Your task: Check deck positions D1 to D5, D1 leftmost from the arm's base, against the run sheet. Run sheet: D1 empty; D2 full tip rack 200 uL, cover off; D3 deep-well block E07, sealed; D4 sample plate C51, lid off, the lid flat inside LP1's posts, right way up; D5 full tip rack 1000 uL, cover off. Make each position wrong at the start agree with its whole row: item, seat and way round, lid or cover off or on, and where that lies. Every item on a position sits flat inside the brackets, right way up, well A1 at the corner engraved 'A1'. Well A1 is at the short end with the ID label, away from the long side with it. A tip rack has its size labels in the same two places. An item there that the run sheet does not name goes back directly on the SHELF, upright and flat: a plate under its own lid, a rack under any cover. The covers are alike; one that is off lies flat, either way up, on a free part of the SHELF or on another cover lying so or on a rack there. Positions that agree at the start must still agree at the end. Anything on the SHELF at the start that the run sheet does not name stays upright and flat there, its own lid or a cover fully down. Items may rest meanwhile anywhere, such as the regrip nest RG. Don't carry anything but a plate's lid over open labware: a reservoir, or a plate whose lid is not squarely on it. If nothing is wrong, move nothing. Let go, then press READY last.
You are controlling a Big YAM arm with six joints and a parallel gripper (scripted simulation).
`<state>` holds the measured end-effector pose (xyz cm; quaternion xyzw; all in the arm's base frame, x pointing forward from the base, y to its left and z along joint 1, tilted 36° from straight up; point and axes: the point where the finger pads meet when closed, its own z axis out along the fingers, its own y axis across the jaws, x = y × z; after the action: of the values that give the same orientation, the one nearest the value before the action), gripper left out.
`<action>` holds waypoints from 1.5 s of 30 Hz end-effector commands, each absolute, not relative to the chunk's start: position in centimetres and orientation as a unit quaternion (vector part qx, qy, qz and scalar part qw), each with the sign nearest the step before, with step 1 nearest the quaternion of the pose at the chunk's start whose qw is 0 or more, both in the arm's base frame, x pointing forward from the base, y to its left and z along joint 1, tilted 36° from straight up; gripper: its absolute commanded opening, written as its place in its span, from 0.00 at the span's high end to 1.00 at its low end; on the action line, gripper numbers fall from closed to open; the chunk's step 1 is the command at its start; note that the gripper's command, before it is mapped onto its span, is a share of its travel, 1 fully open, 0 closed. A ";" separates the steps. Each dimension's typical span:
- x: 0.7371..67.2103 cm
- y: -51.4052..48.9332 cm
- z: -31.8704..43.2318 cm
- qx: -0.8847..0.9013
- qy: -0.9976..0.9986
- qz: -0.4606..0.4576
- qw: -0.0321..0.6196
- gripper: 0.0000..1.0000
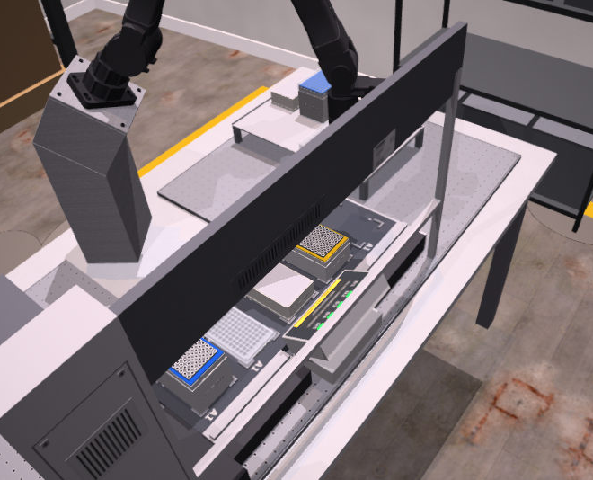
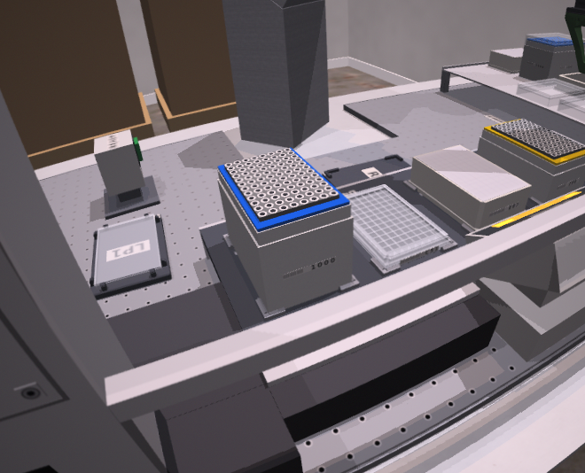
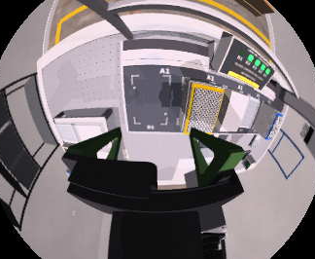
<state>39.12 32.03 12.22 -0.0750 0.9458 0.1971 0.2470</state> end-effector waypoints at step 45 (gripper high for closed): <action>37.9 32.0 16.4 -0.057 0.943 0.210 0.252 0.00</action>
<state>37.55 32.38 14.38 -0.0698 0.9464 0.2016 0.2425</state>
